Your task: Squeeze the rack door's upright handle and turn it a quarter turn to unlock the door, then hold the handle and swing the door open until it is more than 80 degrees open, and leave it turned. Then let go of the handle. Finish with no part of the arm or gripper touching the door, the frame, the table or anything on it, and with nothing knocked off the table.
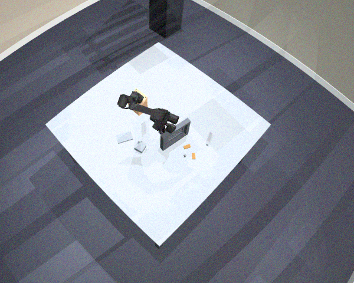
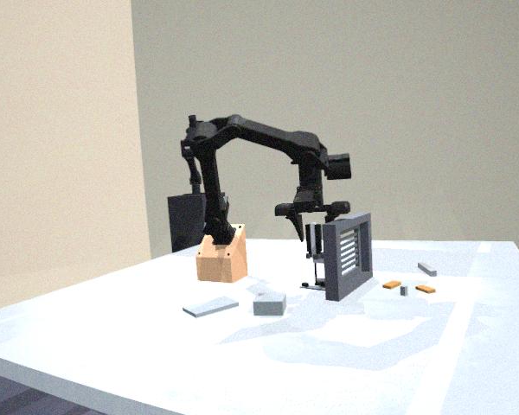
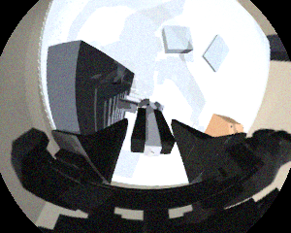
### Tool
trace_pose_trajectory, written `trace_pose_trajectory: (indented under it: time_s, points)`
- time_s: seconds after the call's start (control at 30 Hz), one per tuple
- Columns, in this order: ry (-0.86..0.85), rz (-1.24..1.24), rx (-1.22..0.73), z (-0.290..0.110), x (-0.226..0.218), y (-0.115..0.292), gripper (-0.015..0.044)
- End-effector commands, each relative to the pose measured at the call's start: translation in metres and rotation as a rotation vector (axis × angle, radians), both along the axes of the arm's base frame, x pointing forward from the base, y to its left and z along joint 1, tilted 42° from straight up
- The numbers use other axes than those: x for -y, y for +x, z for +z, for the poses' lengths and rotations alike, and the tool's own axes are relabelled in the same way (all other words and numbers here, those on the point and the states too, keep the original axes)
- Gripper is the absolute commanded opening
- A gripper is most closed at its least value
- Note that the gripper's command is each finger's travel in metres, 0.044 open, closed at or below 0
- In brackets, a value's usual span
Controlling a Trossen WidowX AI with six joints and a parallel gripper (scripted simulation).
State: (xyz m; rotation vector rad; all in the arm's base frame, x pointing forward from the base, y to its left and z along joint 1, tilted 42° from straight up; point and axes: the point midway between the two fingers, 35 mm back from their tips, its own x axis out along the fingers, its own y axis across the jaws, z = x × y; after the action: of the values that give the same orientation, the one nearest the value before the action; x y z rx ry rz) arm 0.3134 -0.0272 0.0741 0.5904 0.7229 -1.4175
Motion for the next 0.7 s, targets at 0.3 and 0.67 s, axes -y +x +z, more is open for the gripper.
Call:
trace_pose_trajectory:
  time_s: [0.3, 0.67]
  points:
    - [-0.006, 0.453, -0.401, -0.0002, 0.0002, -0.0001, 0.0294]
    - [-0.012, 0.862, -0.761, -0.0001, 0.0002, -0.0001, 0.0294]
